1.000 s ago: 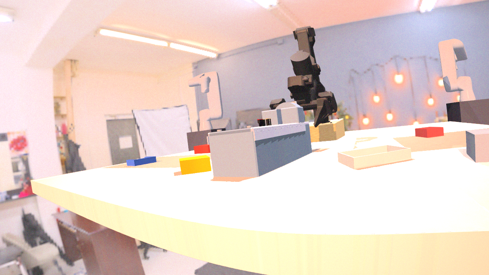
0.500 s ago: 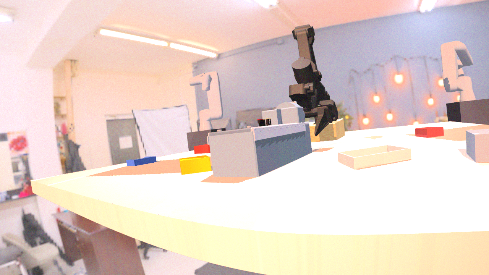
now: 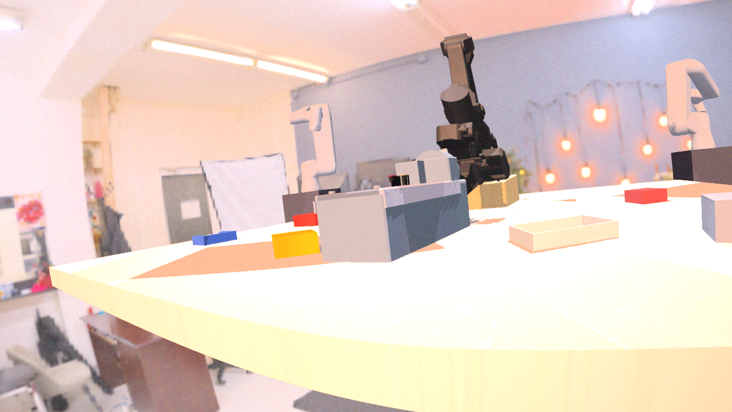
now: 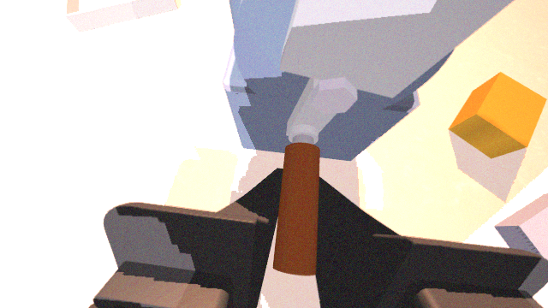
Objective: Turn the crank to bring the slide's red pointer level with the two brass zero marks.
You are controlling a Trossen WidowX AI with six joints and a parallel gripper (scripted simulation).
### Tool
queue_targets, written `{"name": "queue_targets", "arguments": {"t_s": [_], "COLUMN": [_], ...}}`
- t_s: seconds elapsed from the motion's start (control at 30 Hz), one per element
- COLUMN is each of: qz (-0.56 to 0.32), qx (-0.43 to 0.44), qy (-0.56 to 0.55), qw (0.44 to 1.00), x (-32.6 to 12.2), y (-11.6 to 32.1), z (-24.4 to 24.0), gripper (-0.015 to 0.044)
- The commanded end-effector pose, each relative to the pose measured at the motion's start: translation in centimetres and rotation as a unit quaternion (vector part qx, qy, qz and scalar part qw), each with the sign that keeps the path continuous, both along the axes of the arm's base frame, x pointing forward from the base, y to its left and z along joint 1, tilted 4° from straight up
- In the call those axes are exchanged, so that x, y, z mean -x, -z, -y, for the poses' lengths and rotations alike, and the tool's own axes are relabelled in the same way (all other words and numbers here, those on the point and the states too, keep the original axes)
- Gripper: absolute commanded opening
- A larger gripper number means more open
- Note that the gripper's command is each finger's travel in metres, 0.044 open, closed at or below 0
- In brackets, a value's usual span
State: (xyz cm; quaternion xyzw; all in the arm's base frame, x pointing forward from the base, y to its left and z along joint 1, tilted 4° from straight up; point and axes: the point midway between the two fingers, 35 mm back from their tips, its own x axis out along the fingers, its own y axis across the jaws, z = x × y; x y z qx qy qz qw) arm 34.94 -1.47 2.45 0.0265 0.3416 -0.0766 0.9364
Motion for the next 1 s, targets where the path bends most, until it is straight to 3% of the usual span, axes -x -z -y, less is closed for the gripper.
{"name": "queue_targets", "arguments": {"t_s": [0.0,0.97], "qz": [0.0,0.0], "qx": [0.001,0.002], "qy": [-0.002,-0.002], "qw": [1.0,1.0], "x": [0.0,0.2], "y": [0.0,0.1], "z": [0.0,1.4], "gripper": [0.0,0.0]}}
